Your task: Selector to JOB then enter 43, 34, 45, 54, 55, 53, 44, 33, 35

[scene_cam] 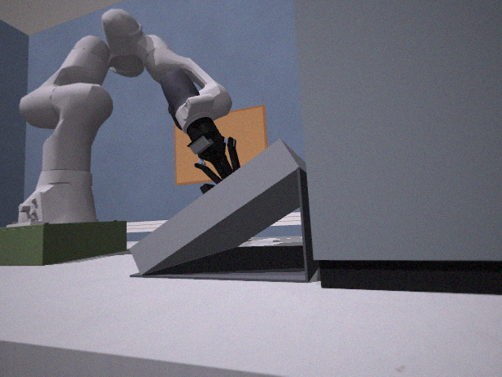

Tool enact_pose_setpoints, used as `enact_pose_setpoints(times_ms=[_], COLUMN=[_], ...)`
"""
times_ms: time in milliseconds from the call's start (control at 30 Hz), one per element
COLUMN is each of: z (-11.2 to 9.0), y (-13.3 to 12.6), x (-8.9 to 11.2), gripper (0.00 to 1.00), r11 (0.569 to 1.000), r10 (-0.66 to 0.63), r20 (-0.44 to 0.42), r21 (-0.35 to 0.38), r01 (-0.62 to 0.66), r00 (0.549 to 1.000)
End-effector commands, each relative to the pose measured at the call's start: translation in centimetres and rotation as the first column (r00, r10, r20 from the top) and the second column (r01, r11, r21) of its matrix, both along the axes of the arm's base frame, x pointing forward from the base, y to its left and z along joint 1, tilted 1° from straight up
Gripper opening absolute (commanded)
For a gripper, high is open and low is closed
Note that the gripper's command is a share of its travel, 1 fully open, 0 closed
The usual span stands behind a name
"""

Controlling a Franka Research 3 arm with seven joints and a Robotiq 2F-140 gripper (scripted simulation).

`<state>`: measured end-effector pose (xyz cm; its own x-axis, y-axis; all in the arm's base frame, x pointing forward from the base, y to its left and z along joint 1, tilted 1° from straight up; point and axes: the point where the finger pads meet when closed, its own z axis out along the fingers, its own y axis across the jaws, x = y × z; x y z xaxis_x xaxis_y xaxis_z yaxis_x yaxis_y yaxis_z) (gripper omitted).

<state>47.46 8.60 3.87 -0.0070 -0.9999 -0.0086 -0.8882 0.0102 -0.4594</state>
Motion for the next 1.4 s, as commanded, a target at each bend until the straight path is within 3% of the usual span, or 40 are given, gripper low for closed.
enact_pose_setpoints(times_ms=[0, 700, 1100, 1367], z=[0.8, 2.0, 3.4, 3.4], y=[-0.4, -0.4, -3.6, -3.8], x=[-0.2, -0.8, 2.0, 2.2], gripper=[0.10, 0.10, 0.10, 0.10], r11=[1.000, 1.000, 1.000, 1.000], r10=[-0.010, -0.010, -0.010, -0.010], r20=[0.002, 0.002, 0.002, 0.002], r21=[-0.010, -0.010, -0.010, -0.010], r01=[0.010, 0.010, 0.010, 0.010], r00=[1.000, 1.000, 1.000, 1.000])
